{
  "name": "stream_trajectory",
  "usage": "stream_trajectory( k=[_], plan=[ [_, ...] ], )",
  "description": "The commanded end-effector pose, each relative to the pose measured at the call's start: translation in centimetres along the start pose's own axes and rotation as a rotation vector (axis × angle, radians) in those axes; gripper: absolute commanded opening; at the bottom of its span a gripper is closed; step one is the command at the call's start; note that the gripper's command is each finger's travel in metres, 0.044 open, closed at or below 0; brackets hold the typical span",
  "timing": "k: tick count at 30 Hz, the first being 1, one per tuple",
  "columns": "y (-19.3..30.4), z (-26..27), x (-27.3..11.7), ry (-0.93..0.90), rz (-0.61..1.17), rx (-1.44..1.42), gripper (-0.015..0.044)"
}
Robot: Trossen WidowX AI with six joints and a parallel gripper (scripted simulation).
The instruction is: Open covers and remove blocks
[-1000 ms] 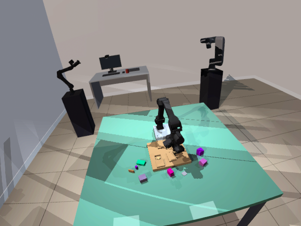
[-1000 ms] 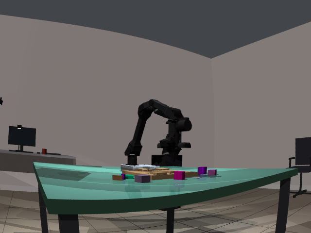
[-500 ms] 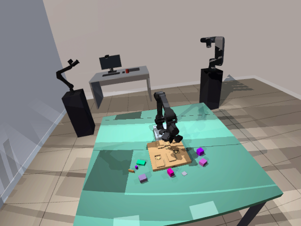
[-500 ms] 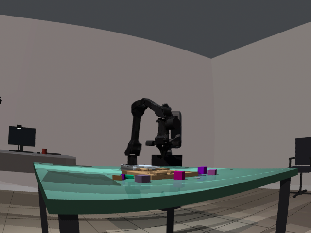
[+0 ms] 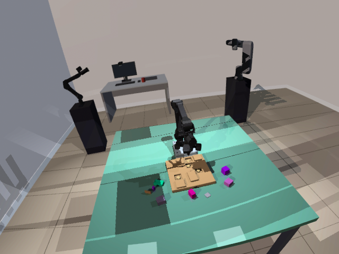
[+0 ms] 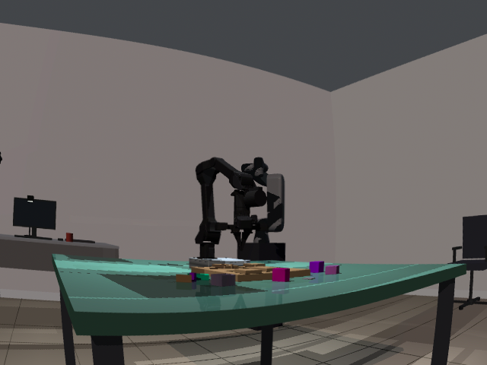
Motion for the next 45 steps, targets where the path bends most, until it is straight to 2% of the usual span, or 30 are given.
stream_trajectory(
  k=[1, 7, 18, 45],
  plan=[
    [0.7, -0.4, 0.2, -0.001, -0.003, -0.059, 0.0000],
    [0.7, -0.4, 0.7, -0.001, -0.003, -0.059, 0.0000],
    [0.8, -0.6, 5.2, -0.001, -0.003, -0.059, 0.0000],
    [1.6, -0.6, 6.6, -0.001, -0.002, -0.059, 0.0000]
  ],
)
Point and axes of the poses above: the point midway between the two fingers, 35 mm back from their tips, its own x axis out along the fingers, its own z axis across the jaws, y = z × x, the point moved 5 cm from there along -x, back along the fingers, and after that the axes turned 2 degrees about -x, right-handed, at the moved point
